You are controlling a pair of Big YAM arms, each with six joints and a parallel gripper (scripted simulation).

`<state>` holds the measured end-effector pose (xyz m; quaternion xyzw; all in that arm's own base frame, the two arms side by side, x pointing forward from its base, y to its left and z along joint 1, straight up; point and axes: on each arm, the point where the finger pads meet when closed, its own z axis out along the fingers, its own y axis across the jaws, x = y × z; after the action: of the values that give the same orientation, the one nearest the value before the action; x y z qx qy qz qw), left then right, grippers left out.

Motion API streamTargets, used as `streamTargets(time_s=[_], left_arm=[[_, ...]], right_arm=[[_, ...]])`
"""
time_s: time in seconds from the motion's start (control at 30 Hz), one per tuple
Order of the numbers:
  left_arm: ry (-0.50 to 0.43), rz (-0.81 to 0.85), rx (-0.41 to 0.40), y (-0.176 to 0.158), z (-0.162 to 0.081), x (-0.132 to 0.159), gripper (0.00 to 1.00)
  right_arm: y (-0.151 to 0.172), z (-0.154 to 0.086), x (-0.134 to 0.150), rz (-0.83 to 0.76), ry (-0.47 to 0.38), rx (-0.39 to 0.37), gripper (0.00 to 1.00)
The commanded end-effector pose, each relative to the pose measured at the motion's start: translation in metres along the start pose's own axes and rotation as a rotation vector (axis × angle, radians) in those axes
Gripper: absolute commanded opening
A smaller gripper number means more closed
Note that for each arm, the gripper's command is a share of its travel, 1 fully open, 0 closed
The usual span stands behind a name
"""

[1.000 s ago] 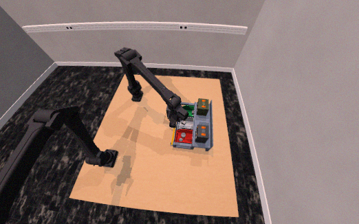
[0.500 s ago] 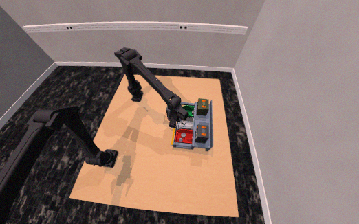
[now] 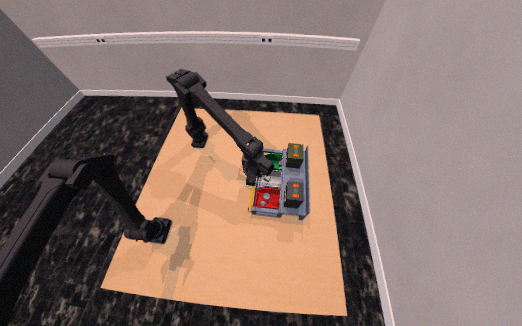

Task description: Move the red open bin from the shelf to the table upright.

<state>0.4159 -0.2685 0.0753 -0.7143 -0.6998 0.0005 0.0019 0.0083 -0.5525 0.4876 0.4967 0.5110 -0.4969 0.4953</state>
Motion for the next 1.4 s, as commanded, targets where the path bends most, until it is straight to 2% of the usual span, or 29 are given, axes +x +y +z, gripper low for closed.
streamTargets(time_s=[0.0,0.67,1.37], left_arm=[[-0.024,-0.006,-0.040,0.009,-0.014,-0.009,0.43],[-0.051,-0.005,-0.083,0.021,-0.035,-0.017,0.43],[-0.030,-0.005,-0.050,0.021,-0.019,-0.017,0.43]], right_arm=[[-0.006,-0.008,-0.013,0.016,-0.016,0.007,1.00],[-0.006,-0.008,-0.013,0.016,-0.016,0.007,1.00],[-0.006,-0.008,-0.013,0.016,-0.016,0.007,1.00]])
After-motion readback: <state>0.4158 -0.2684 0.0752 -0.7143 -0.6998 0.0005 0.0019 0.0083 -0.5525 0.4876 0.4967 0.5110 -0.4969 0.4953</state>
